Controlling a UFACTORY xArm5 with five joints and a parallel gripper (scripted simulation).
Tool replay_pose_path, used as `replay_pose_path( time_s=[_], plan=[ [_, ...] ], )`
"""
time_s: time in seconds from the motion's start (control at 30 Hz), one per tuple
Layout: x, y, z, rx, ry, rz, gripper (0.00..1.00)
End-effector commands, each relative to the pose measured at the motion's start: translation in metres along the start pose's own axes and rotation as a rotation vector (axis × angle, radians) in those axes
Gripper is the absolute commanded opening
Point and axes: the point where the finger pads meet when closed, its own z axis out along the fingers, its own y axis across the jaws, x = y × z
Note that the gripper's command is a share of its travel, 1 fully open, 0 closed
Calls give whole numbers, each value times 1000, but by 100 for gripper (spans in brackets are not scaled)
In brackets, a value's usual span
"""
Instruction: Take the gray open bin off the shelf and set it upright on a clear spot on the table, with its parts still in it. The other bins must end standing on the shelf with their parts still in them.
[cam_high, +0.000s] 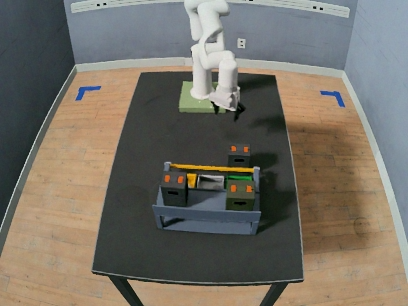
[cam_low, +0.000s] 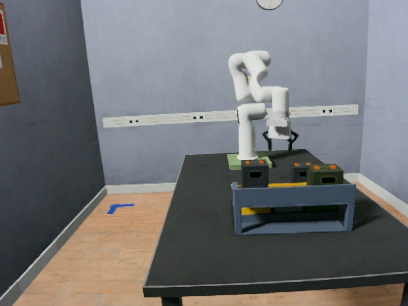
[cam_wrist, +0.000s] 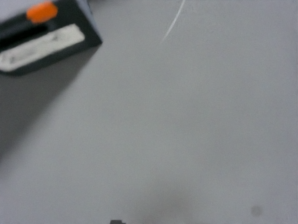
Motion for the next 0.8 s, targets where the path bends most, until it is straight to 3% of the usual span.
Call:
replay_pose_path(
  time_s=[0.0, 0.77],
  plan=[
    [7, -2, -2, 3, 3, 22, 100],
    [71, -16, -4, 9, 5, 273, 100]
  ],
)
